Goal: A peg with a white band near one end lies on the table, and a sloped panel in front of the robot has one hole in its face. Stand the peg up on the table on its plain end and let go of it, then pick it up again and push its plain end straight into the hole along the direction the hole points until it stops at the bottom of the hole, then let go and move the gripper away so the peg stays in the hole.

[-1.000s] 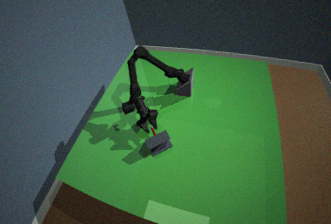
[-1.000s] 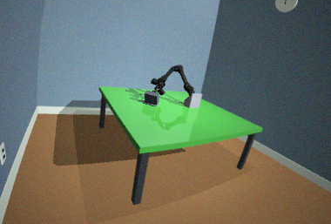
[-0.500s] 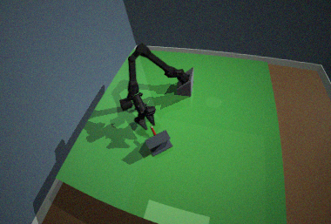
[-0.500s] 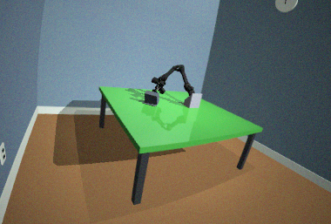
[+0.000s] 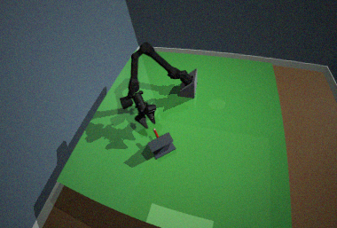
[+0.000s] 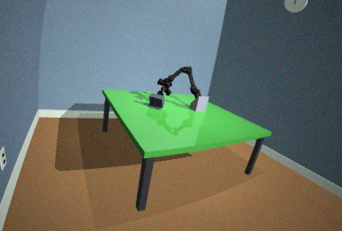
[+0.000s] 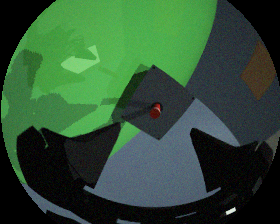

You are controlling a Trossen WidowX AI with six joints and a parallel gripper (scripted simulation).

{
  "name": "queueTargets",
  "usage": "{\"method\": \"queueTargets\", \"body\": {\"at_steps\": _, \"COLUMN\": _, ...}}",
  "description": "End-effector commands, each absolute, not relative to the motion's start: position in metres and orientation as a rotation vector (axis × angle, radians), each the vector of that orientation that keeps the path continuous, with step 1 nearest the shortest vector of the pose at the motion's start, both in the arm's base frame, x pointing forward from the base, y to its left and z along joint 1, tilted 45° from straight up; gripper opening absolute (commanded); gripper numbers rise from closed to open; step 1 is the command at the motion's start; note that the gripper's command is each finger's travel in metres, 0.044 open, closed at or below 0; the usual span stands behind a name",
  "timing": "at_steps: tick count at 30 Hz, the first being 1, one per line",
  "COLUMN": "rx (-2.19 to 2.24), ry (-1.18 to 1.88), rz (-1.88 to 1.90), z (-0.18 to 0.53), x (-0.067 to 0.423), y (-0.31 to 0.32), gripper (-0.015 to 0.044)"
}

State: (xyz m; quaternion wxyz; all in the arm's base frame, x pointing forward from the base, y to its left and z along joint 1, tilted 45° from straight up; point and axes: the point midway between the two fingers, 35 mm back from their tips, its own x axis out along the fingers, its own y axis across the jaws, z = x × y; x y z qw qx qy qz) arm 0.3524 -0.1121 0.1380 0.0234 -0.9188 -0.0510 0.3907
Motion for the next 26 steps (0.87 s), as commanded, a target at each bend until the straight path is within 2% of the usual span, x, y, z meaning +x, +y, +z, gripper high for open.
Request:
{"method": "queueTargets", "body": {"at_steps": 1, "rx": -2.846, "ry": -0.164, "rz": 1.207, "z": 0.144, "x": 0.348, "y": -0.113, "gripper": 0.0440}}
{"method": "queueTargets", "body": {"at_steps": 26, "rx": -2.847, "ry": -0.158, "rz": 1.207, "z": 0.171, "x": 0.320, "y": -0.118, "gripper": 0.0440}}
